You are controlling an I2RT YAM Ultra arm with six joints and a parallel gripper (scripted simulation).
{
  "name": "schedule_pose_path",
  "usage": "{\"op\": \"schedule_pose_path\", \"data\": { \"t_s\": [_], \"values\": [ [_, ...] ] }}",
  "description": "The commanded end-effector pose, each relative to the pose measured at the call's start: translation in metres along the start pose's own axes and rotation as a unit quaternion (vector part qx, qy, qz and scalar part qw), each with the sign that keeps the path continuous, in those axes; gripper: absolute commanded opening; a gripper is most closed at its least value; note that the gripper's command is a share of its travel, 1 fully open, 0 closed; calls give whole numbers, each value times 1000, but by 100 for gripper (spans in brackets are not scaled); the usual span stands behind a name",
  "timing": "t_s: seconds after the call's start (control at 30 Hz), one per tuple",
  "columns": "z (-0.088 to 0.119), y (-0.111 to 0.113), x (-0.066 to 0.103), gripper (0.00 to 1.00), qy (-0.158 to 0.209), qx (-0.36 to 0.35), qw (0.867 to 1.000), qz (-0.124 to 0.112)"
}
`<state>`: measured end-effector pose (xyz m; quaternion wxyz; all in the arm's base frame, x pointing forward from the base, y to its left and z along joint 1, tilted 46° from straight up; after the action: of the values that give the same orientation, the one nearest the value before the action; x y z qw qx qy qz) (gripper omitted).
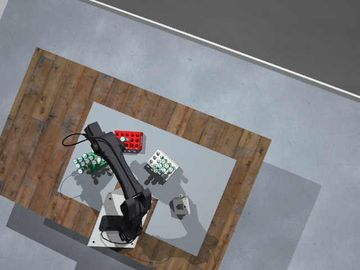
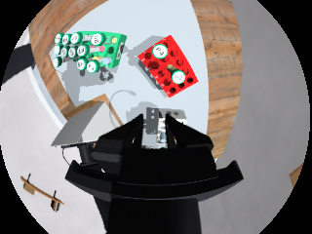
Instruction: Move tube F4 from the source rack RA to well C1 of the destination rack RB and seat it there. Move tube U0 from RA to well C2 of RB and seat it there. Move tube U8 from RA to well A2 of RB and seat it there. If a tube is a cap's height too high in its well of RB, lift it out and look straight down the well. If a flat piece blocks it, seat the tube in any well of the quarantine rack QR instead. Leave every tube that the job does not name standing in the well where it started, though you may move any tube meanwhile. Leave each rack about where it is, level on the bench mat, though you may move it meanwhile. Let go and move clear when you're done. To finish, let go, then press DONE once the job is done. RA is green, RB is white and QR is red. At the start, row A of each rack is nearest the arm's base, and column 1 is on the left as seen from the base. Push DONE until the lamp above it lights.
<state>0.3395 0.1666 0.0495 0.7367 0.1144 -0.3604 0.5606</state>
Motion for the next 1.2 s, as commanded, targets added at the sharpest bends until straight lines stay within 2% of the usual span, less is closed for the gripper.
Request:
{"op": "schedule_pose_path", "data": {
  "t_s": [0.0, 0.13, 0.4, 0.43, 0.47, 0.67, 0.83, 1.17],
  "values": [
    [9, 26, 17, 30, -37, 74, 996, 17],
    [22, 45, 13, 30, -35, 140, 989, 19],
    [22, 43, 12, 30, -34, 216, 976, 19],
    [13, 43, 20, 30, -46, 210, 976, 27],
    [3, 50, 14, 30, -37, 217, 975, 22],
    [-26, 78, 17, 30, -37, 210, 977, 21],
    [-33, 90, 18, 30, -29, 214, 976, 18],
    [-62, 124, 21, 30, -26, 215, 976, 17]
  ]
}}
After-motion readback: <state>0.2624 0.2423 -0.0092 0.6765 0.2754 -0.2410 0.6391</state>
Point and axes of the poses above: the point where the finger pads meet when closed, its own x axis back along the fingers, its own y axis across the jaws, z = x × y, the point moved 9 cm from there along x, back along the fingers, and after that the axes turned 2 degrees about -x, right-handed, at the moved point
